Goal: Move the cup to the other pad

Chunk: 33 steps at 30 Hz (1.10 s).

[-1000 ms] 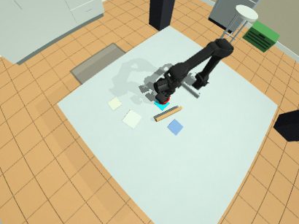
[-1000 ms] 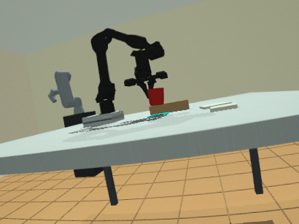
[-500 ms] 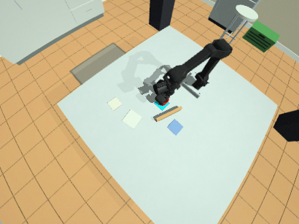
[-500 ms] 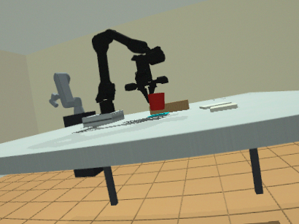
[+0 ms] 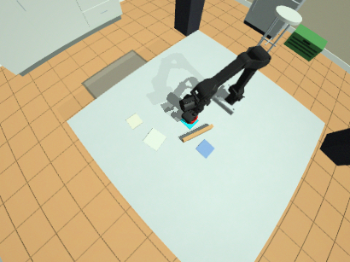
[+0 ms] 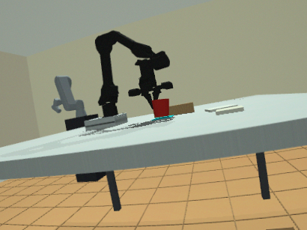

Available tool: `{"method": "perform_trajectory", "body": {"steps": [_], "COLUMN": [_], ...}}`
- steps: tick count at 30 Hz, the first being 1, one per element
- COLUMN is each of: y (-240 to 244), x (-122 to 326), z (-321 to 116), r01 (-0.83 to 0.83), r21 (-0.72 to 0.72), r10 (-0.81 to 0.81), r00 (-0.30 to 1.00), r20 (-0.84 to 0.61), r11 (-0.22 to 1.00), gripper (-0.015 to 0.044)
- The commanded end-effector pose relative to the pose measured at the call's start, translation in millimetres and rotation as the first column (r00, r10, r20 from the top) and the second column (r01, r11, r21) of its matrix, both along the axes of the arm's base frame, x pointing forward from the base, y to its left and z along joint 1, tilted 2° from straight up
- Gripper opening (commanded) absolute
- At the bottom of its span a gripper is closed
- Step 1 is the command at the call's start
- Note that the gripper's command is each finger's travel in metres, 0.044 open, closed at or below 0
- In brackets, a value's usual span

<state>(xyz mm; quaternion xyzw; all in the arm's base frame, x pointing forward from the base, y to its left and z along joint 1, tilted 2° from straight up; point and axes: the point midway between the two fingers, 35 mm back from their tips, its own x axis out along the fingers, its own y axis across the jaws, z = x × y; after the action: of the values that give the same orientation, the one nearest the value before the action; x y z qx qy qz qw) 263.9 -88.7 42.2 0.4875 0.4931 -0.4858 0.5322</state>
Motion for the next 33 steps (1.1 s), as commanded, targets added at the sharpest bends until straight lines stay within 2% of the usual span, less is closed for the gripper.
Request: {"method": "perform_trajectory", "body": {"steps": [1, 9, 14, 33], "y": [0, 0, 0, 0], "x": [0, 0, 0, 1], "z": [0, 0, 0, 16], "r01": [0.0, 0.0, 0.0, -0.002], "r21": [0.0, 0.0, 0.0, 0.001], "r10": [0.0, 0.0, 0.0, 0.002], "r00": [1.0, 1.0, 1.0, 1.0], "r20": [0.001, 0.001, 0.001, -0.001], "r11": [1.0, 1.0, 1.0, 1.0], "gripper": [0.0, 0.0, 0.0128, 0.0128]}}
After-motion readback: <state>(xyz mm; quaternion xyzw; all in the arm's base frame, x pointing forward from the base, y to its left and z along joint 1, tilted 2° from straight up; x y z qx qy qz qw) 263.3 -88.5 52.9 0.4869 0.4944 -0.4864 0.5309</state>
